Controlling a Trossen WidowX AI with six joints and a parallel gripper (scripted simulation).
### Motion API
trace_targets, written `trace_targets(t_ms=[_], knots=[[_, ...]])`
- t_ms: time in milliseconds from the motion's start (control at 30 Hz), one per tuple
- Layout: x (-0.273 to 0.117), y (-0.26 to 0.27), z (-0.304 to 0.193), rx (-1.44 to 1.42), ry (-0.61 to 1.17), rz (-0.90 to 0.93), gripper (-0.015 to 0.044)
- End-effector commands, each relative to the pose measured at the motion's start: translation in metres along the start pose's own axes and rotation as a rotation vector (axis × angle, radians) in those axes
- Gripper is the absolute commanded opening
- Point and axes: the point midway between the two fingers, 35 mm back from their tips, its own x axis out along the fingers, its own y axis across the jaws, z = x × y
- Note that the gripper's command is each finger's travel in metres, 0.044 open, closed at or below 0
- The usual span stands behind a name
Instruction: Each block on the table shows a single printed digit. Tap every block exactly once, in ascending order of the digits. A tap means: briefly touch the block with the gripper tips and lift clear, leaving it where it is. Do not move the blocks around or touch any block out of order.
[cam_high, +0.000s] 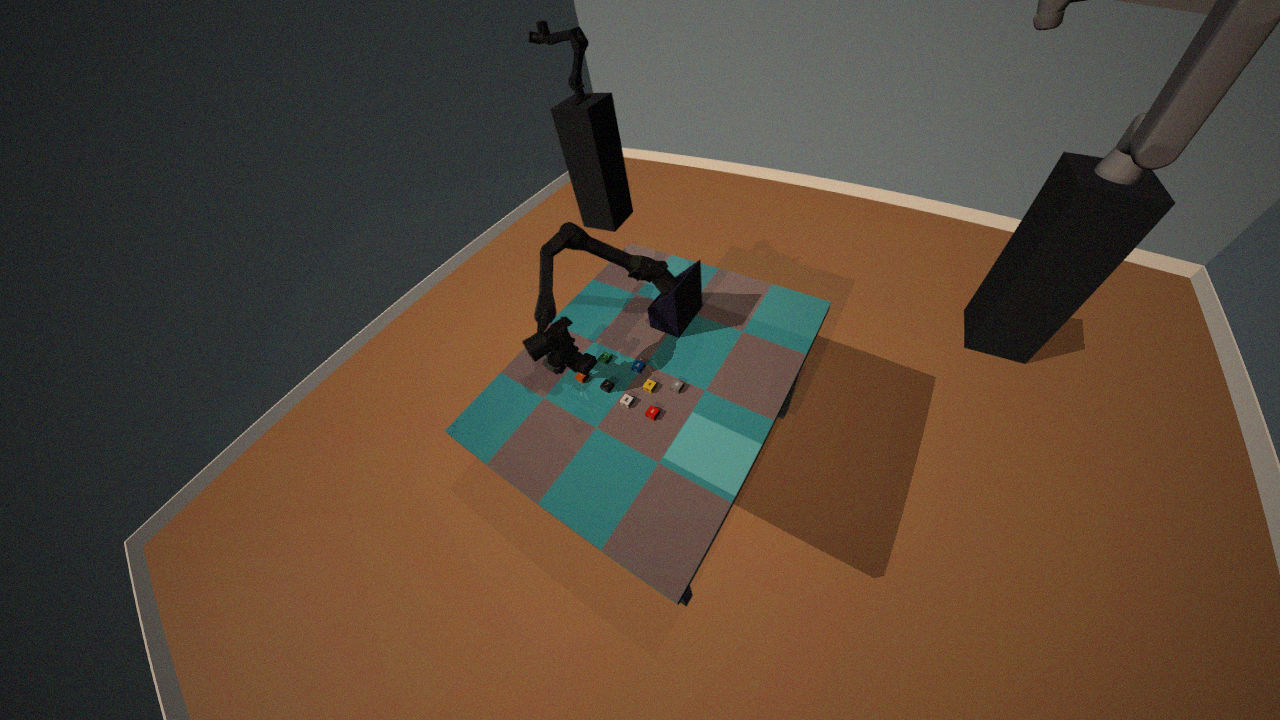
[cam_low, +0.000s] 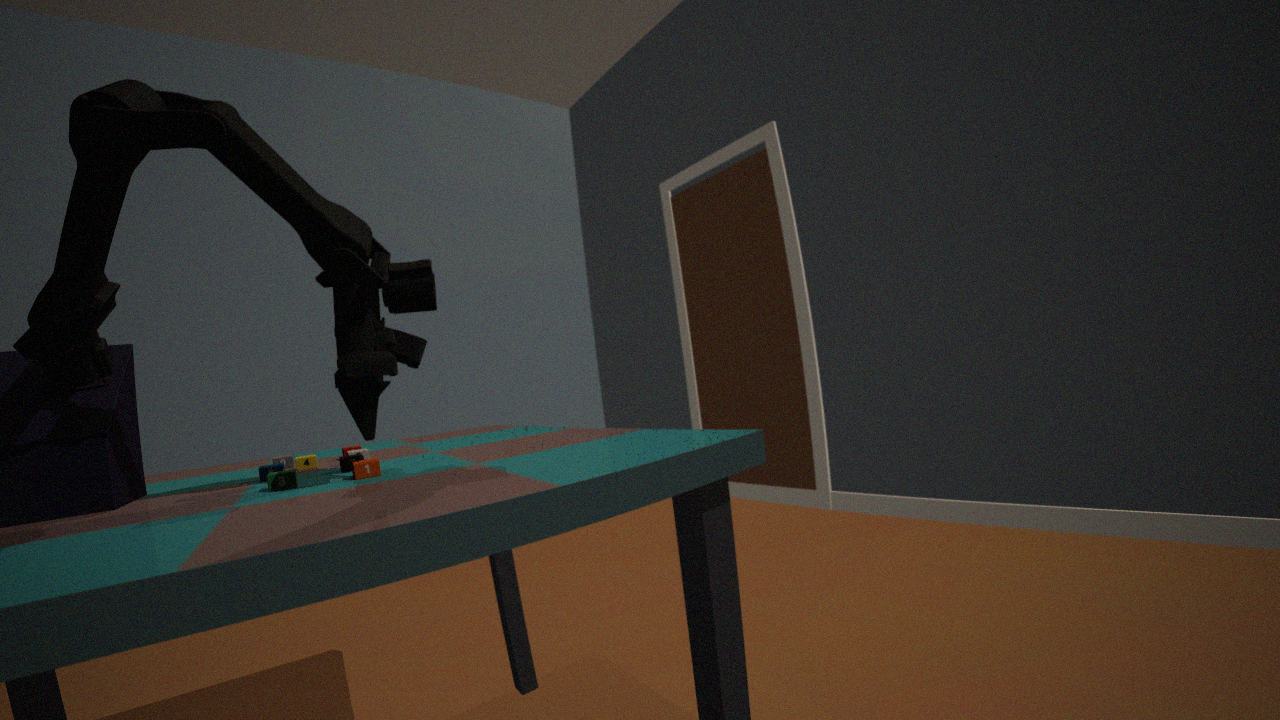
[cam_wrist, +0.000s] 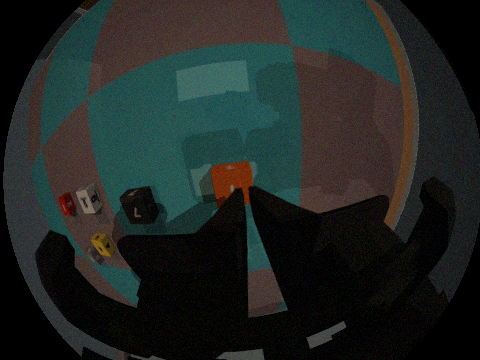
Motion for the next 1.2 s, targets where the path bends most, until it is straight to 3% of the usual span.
trace_targets(t_ms=[0, 767, 867, 1067, 1167], knots=[[0.006, 0.001, 0.0, -0.005, -0.001, 0.003, 0.002], [0.031, 0.001, -0.001, -0.005, -0.001, 0.002, 0.002], [0.004, 0.001, 0.0, -0.004, -0.002, 0.002, 0.002], [-0.002, 0.001, 0.0, -0.005, -0.001, 0.004, 0.002], [-0.049, 0.002, 0.002, -0.005, -0.001, 0.009, 0.002]])
